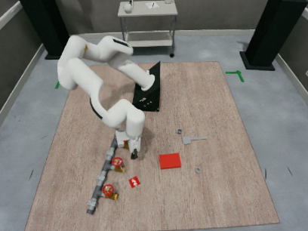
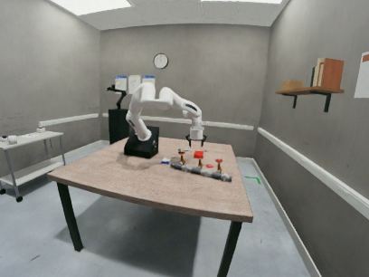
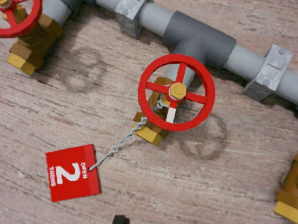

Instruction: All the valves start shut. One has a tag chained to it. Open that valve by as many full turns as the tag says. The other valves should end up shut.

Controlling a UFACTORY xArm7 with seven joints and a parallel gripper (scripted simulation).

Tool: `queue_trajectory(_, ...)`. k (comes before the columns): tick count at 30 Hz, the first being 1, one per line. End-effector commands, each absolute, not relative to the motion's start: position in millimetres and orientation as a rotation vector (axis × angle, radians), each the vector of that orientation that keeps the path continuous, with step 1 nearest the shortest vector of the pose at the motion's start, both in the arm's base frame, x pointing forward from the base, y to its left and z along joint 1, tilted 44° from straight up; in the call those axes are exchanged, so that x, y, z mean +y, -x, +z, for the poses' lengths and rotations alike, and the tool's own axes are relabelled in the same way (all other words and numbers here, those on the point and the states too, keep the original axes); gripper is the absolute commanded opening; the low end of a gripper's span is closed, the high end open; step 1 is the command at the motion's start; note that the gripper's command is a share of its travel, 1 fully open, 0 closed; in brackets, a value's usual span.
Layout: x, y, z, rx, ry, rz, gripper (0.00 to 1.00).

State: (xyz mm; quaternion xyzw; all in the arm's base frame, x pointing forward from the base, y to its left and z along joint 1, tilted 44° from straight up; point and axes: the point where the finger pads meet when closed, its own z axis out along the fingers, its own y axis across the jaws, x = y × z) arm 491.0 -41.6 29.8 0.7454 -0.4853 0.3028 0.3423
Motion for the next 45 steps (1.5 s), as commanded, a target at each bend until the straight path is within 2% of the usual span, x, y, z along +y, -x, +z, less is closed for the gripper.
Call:
queue_trajectory(1, -39, -492, 31, -1.262, -1.942, 0.791, 1.0)
queue_trajectory(21, -38, -494, 31, -1.248, -1.95, 0.783, 1.0)
queue_trajectory(45, -21, -543, 39, -0.781, -2.151, 0.503, 1.0)
